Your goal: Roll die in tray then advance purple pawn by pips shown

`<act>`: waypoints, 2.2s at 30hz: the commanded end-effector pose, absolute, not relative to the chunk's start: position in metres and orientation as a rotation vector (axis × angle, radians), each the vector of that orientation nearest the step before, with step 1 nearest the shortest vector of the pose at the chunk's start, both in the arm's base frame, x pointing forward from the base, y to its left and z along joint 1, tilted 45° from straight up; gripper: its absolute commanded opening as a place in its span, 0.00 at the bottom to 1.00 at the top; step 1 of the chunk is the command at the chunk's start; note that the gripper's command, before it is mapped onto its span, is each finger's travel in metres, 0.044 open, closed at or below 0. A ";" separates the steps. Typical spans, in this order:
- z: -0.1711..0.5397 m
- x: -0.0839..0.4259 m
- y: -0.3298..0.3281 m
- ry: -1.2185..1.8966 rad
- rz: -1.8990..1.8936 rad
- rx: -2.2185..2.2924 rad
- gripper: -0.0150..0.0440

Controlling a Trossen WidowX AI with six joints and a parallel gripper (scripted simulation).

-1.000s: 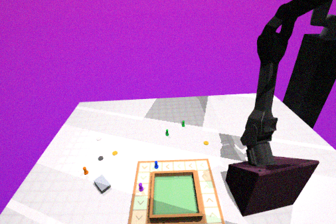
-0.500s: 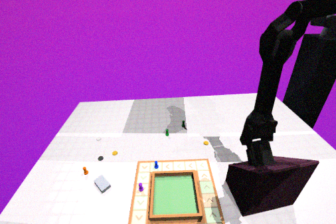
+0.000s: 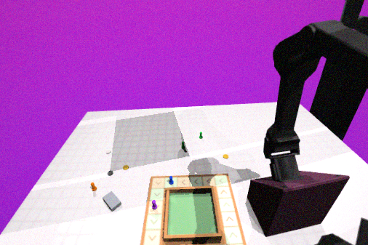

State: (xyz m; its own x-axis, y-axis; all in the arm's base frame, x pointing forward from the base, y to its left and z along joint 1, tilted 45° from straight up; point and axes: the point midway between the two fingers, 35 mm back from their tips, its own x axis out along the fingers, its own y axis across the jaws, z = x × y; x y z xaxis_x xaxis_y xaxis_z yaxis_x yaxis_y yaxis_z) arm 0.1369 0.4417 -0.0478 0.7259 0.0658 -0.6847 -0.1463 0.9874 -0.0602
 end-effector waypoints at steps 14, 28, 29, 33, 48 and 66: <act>-0.193 0.172 0.202 1.424 -0.050 -1.070 0.72; -0.206 0.160 0.150 1.571 -0.044 -1.165 0.72; -0.207 0.160 0.149 1.571 -0.044 -1.165 0.72; -0.208 0.160 0.148 1.571 -0.044 -1.165 0.72; -0.225 0.164 0.132 1.571 -0.045 -1.166 0.72; -0.230 0.164 0.127 1.571 -0.046 -1.166 0.39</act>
State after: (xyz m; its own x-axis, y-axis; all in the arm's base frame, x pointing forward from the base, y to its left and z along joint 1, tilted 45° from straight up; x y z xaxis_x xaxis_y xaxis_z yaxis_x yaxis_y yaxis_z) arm 0.1642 0.1276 -0.2303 0.1101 -0.6791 -0.7258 -0.6340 0.5144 -0.5775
